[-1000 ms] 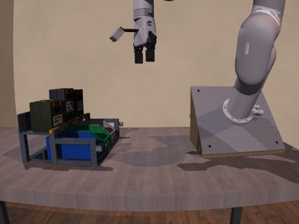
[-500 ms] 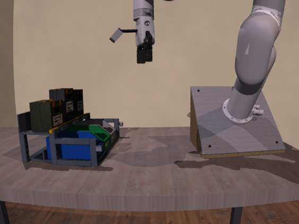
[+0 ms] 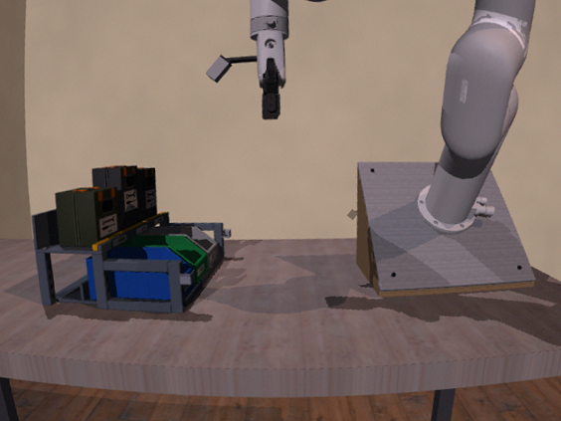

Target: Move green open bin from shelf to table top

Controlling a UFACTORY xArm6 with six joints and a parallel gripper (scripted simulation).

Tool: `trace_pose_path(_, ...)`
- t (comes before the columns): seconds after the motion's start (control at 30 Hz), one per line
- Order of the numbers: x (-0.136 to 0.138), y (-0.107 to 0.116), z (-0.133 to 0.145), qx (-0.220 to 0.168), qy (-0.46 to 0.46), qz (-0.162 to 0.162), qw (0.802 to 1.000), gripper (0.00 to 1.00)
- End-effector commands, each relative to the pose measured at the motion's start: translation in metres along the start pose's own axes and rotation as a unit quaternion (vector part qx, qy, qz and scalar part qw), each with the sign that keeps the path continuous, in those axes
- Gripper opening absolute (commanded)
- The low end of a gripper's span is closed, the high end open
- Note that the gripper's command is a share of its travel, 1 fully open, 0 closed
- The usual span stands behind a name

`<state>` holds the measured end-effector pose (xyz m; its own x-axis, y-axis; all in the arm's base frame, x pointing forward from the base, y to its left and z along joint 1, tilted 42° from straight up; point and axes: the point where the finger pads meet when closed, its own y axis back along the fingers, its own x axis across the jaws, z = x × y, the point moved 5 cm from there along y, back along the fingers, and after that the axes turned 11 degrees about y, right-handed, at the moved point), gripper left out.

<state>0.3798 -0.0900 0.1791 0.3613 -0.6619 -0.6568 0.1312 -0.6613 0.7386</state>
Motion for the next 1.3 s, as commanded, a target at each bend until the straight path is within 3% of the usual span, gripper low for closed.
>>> trace_pose_path(0.0,0.0,0.001,-0.001,0.001,-0.013,0.001,1.0,1.0)
trace_pose_path(0.5,0.0,0.001,-0.001,0.001,-0.033,0.001,0.999,1.0)
trace_pose_path(0.67,0.0,0.056,0.0,0.001,-0.033,0.001,0.999,1.0)
trace_pose_path(1.07,0.0,0.056,0.0,0.001,-0.033,0.001,0.999,1.0)
trace_pose_path(1.23,0.0,0.097,0.0,0.001,-0.033,0.001,0.999,1.0)
trace_pose_path(1.27,0.0,0.097,0.0,0.001,-0.033,0.001,0.999,1.0)
